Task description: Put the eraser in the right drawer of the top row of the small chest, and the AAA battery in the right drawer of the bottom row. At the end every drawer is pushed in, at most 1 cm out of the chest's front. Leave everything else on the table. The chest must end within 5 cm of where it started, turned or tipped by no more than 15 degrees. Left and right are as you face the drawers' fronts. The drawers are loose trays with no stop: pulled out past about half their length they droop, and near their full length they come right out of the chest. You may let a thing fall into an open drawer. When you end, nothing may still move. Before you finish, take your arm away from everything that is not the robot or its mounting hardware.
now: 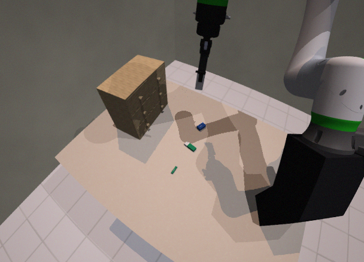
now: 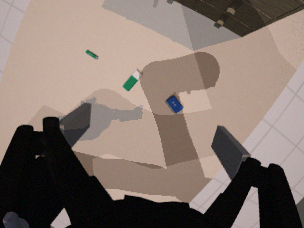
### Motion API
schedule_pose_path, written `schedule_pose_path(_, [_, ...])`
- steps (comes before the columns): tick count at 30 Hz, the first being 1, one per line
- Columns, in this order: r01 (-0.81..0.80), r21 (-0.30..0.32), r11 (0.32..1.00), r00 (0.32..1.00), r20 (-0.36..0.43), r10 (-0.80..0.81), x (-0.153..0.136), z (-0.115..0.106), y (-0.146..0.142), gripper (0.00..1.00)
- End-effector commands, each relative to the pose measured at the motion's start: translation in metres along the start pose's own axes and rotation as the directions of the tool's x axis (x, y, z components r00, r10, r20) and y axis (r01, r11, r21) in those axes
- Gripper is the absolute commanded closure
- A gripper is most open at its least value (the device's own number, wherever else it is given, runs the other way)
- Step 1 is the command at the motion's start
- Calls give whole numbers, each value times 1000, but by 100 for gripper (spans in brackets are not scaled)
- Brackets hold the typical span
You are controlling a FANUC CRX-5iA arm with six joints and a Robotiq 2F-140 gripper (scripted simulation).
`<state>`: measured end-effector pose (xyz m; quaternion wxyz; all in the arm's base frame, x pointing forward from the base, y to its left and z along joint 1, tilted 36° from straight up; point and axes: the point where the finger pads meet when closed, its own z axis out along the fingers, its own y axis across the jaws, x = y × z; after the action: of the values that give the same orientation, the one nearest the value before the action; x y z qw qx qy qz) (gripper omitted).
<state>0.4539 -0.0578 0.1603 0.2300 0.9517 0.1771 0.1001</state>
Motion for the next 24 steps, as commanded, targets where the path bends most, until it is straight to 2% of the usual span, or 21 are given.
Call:
schedule_pose_path(1, [-179, 38, 983, 982, -52, 181, 17, 25, -29, 0])
schedule_pose_path(2, [-155, 80, 985, 985, -70, 160, 24, 35, -43, 0])
schedule_pose_path(3, [-155, 80, 985, 985, -70, 160, 24, 35, -43, 0])
schedule_pose_path(4, [-128, 123, 984, 986, -94, 140, 32, 45, -57, 0])
schedule_pose_path(5, [-128, 123, 984, 986, -94, 140, 32, 45, -57, 0])
schedule_pose_path(6, [-101, 168, 981, 985, -123, 122, 40, 54, -72, 0])
schedule_pose_path(7, [-101, 168, 981, 985, -123, 122, 40, 54, -72, 0])
schedule_pose_path(8, [-72, 213, 974, 982, -157, 107, 49, 64, -87, 0])
schedule_pose_path(9, [-72, 213, 974, 982, -157, 107, 49, 64, -87, 0])
schedule_pose_path(10, [-44, 256, 966, 976, -197, 97, 58, 72, -102, 0])
schedule_pose_path(12, [-44, 256, 966, 976, -197, 97, 58, 72, -102, 0])
schedule_pose_path(13, [-16, 295, 955, 966, -243, 91, 68, 80, -116, 0])
schedule_pose_path(14, [-16, 295, 955, 966, -243, 91, 68, 80, -116, 0])
schedule_pose_path(15, [10, 330, 944, 952, -292, 92, 79, 86, -128, 0])
schedule_pose_path(18, [10, 330, 944, 952, -292, 92, 79, 86, -128, 0])
schedule_pose_path(20, [56, 380, 923, 910, -400, 109, 100, 96, -146, 0])
schedule_pose_path(21, [56, 380, 923, 910, -400, 109, 100, 96, -146, 0])
schedule_pose_path(22, [74, 393, 916, 882, -455, 124, 111, 99, -150, 0])
schedule_pose_path(23, [74, 393, 916, 882, -455, 124, 111, 99, -150, 0])
schedule_pose_path(24, [87, 399, 913, 848, -511, 142, 120, 102, -151, 0])
